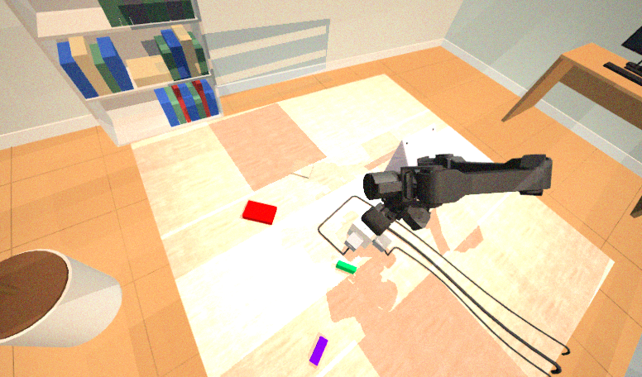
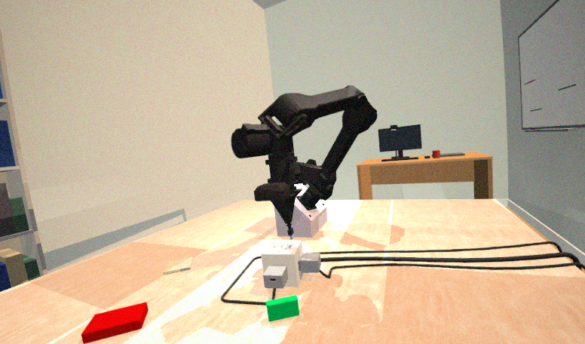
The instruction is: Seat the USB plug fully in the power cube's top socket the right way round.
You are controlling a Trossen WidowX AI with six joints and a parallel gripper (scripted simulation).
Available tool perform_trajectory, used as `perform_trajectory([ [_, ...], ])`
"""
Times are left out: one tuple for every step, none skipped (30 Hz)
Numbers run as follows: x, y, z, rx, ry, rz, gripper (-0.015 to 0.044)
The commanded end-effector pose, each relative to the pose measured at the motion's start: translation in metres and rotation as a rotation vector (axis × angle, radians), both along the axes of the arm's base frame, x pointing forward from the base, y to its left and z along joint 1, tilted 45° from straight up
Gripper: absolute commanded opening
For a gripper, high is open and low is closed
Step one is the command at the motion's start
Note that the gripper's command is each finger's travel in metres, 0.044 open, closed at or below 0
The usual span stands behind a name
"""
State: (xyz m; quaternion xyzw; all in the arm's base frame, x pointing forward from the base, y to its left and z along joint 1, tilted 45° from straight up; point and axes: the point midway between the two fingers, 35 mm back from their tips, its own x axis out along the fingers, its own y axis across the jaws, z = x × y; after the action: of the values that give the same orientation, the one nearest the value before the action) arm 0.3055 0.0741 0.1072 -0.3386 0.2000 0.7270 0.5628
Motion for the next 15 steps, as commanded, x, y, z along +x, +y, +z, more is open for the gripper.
perform_trajectory([
  [0.0000, -0.0002, -0.0006, -0.003, -0.007, 0.006, 0.0000],
  [0.0000, -0.0001, -0.0007, -0.004, -0.008, 0.006, 0.0000],
  [0.0000, -0.0001, -0.0009, -0.004, -0.009, 0.007, 0.0000],
  [0.0000, 0.0000, -0.0010, -0.004, -0.009, 0.007, 0.0000],
  [0.0001, 0.0000, -0.0011, -0.005, -0.010, 0.008, 0.0000],
  [0.0001, 0.0001, -0.0012, -0.005, -0.011, 0.008, 0.0000],
  [0.0001, 0.0001, -0.0014, -0.005, -0.011, 0.009, 0.0000],
  [0.0001, 0.0002, -0.0015, -0.006, -0.012, 0.009, 0.0000],
  [0.0001, 0.0002, -0.0016, -0.006, -0.013, 0.010, 0.0000],
  [0.0001, 0.0003, -0.0017, -0.006, -0.013, 0.010, 0.0000],
  [0.0001, 0.0003, -0.0018, -0.006, -0.014, 0.011, 0.0000],
  [0.0001, 0.0003, -0.0020, -0.007, -0.015, 0.011, 0.0000],
  [0.0002, 0.0004, -0.0021, -0.007, -0.015, 0.012, 0.0000],
  [0.0002, 0.0004, -0.0022, -0.007, -0.016, 0.012, 0.0000],
  [0.0002, 0.0005, -0.0023, -0.008, -0.017, 0.013, 0.0000],
])
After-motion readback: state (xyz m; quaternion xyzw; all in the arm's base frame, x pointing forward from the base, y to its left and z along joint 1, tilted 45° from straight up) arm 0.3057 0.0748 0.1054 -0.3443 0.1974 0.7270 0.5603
